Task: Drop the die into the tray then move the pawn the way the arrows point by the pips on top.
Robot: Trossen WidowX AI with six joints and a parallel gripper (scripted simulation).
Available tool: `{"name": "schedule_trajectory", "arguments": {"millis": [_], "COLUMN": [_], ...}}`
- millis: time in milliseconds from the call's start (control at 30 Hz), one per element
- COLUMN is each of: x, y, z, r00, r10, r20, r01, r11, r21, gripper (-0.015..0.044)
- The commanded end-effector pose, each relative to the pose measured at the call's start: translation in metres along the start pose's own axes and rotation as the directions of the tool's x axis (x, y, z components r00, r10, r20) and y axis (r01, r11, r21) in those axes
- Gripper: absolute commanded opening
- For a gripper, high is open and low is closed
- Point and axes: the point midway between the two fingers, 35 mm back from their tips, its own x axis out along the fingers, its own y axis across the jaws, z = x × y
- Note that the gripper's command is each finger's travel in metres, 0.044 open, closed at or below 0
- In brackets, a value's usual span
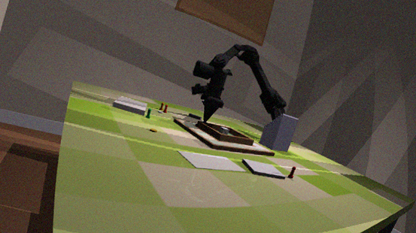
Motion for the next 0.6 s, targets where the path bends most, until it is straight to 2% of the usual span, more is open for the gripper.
{"name": "schedule_trajectory", "arguments": {"millis": [0,133,467,567], "x": [0.008,0.013,0.005,-0.031], "y": [0.001,0.001,-0.001,0.001], "z": [-0.003,-0.003,0.000,0.001], "r00": [1.000,1.000,1.000,1.000], "r10": [-0.006,-0.006,-0.002,-0.002], "r20": [-0.009,-0.008,0.000,-0.008], "r01": [0.005,0.006,0.002,0.002], "r11": [1.000,1.000,1.000,1.000], "r21": [-0.012,-0.012,0.001,-0.009], "gripper": [0.0000,0.0000,0.0262,0.0341]}}
